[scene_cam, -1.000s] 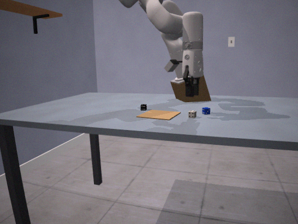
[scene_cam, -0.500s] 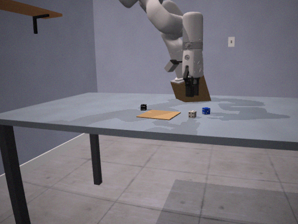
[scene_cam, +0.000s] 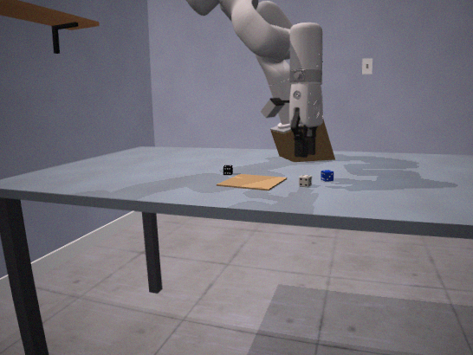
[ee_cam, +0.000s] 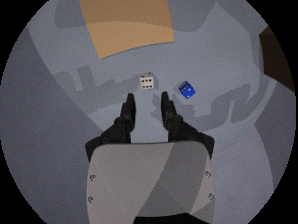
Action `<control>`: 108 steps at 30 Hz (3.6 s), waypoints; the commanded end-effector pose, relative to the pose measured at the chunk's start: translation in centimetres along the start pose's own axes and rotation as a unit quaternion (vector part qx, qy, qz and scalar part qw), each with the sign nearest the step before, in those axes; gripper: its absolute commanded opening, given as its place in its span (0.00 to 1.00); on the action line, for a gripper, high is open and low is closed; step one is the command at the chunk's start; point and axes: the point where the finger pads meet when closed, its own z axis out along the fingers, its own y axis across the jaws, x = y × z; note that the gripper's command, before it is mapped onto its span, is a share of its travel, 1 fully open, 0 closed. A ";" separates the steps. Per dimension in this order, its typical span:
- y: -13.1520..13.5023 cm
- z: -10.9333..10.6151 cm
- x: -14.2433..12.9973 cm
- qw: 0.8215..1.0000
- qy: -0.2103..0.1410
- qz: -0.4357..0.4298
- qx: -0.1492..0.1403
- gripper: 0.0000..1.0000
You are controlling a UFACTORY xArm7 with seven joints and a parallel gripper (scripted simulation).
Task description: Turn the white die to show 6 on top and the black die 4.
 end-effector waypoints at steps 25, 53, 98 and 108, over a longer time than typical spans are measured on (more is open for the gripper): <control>0.0 3.4 -0.2 1.000 -0.001 0.000 0.002 0.42; 0.0 4.4 -0.2 1.000 -0.001 0.000 0.002 0.42; -0.1 4.4 -0.4 1.000 -0.001 0.000 0.002 0.42; -0.1 4.4 -0.4 1.000 -0.001 0.000 0.002 0.42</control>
